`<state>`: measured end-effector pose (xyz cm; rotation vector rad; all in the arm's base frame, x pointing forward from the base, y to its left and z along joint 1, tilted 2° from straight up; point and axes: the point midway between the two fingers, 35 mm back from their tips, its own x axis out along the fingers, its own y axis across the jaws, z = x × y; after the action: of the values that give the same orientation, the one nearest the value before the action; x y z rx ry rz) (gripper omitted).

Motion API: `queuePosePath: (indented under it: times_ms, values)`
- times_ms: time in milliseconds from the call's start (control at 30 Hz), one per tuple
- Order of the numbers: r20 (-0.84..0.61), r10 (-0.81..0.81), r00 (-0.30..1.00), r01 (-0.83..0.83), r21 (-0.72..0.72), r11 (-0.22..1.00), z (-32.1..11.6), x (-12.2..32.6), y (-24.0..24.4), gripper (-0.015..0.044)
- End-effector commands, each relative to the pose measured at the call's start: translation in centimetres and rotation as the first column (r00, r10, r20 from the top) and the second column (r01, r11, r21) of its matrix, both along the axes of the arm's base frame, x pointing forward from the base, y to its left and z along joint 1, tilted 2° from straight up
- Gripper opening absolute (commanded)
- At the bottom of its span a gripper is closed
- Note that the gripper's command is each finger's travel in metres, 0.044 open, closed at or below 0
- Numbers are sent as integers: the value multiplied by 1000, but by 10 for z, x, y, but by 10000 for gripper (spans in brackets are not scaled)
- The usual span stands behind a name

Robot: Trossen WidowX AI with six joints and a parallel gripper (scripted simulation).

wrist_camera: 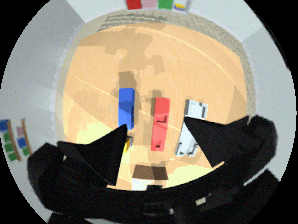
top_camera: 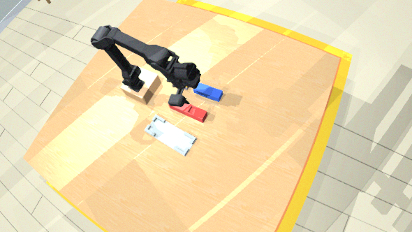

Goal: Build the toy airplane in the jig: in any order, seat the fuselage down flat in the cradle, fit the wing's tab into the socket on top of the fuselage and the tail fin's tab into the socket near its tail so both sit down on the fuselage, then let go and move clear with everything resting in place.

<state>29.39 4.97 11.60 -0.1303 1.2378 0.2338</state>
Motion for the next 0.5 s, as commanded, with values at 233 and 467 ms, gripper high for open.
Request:
queuePosePath:
  times_ms: [233,467]
  values:
    - [-266,-210,941,181,-129,975,-27,-20,-23,440]
    - [-266,-210,941,181,-129,975,-77,-19,-25,440]
